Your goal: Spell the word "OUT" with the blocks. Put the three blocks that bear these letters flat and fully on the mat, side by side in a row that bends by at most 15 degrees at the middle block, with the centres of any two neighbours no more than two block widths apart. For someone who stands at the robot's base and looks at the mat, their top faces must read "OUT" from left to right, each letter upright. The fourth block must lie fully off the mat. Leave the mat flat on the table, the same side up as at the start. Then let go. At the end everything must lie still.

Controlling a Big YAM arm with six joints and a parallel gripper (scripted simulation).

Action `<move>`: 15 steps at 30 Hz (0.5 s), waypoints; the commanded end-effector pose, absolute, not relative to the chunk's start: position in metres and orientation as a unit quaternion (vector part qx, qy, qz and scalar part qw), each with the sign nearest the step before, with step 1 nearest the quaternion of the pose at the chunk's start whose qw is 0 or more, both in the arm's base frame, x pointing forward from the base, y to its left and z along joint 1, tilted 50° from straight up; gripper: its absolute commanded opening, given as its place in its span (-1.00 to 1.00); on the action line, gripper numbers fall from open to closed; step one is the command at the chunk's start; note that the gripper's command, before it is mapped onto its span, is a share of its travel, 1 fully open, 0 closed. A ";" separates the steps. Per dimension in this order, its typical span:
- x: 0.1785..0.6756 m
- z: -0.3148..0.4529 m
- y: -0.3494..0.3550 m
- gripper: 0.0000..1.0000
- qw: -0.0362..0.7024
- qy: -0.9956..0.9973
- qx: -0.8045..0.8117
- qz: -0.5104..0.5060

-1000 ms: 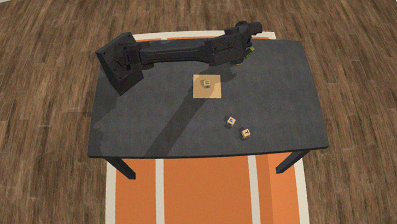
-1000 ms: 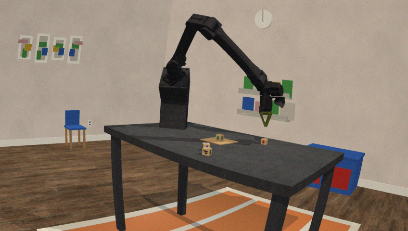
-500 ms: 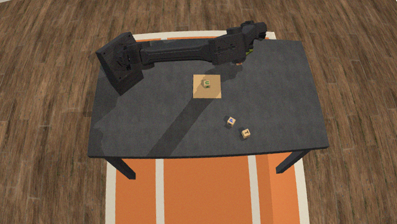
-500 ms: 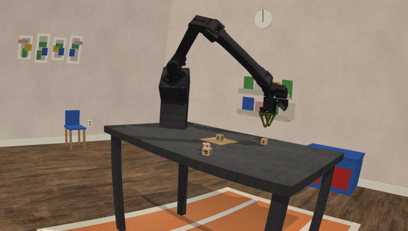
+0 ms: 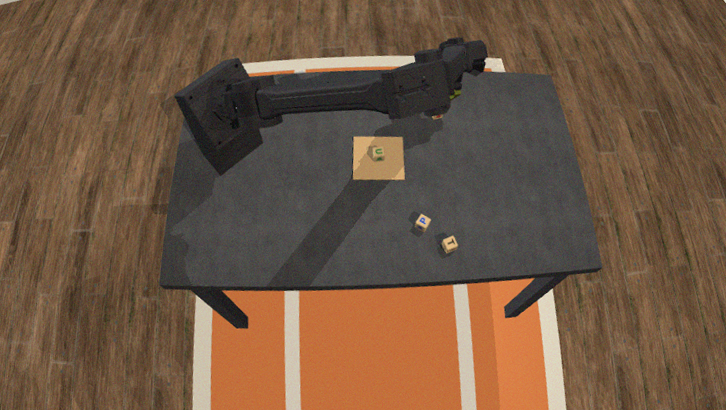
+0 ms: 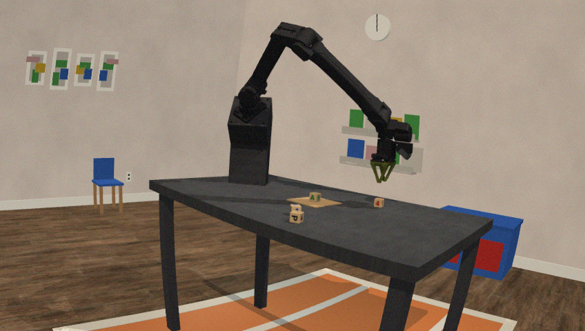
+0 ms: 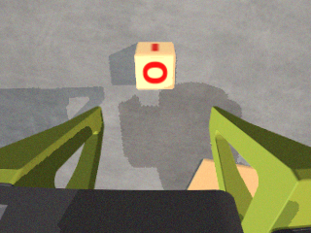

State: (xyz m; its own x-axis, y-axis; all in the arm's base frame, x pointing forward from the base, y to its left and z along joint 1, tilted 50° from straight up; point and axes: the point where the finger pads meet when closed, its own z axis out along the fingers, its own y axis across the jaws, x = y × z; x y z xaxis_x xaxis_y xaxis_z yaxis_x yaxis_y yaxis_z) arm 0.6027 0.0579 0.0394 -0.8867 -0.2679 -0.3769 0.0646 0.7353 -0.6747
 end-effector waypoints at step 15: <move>0.604 0.036 0.066 0.26 0.231 0.904 -0.057 -0.357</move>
